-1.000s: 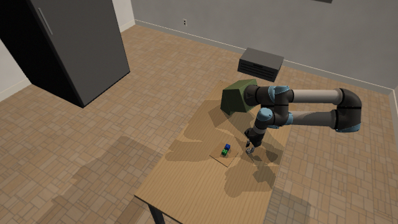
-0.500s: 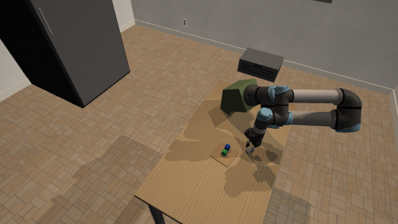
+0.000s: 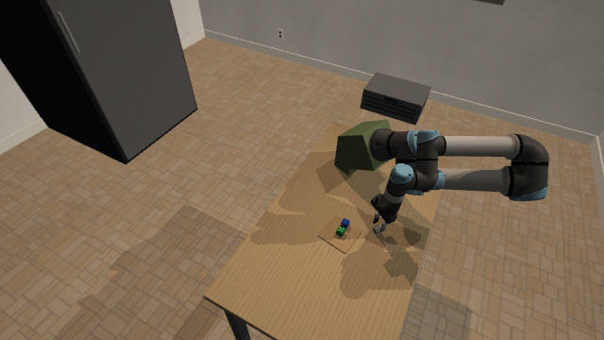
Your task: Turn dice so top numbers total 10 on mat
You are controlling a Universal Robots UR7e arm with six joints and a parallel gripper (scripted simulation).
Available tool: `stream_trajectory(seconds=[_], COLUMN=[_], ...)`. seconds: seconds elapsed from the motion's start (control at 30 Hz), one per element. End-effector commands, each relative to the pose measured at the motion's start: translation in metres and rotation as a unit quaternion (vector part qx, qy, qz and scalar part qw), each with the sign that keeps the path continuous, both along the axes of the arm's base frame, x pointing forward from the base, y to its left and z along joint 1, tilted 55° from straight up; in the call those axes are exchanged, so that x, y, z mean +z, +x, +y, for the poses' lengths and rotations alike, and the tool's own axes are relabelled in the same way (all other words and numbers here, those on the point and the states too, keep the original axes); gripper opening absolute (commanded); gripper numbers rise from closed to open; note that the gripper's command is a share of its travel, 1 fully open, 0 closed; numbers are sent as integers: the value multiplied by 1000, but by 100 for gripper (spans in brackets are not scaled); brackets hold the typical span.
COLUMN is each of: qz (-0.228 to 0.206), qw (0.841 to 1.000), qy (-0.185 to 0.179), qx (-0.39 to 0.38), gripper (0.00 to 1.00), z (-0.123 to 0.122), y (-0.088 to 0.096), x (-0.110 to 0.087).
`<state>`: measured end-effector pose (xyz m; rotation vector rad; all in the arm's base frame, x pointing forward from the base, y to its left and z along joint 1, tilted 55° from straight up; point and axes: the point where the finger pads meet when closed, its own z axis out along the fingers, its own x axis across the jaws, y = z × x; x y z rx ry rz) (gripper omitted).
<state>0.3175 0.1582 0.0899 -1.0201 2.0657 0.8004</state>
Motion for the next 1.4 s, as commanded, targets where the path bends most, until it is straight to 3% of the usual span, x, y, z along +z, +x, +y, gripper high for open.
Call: stream_trajectory(seconds=[0.0,0.83,1.37], qz=[0,0,0], qw=[1000,1000,1000], qy=[0,0,0], qx=[0,0,0], gripper=[87,87,87], z=[1,26,27], y=[0,11,11], x=[-1,-19,-20])
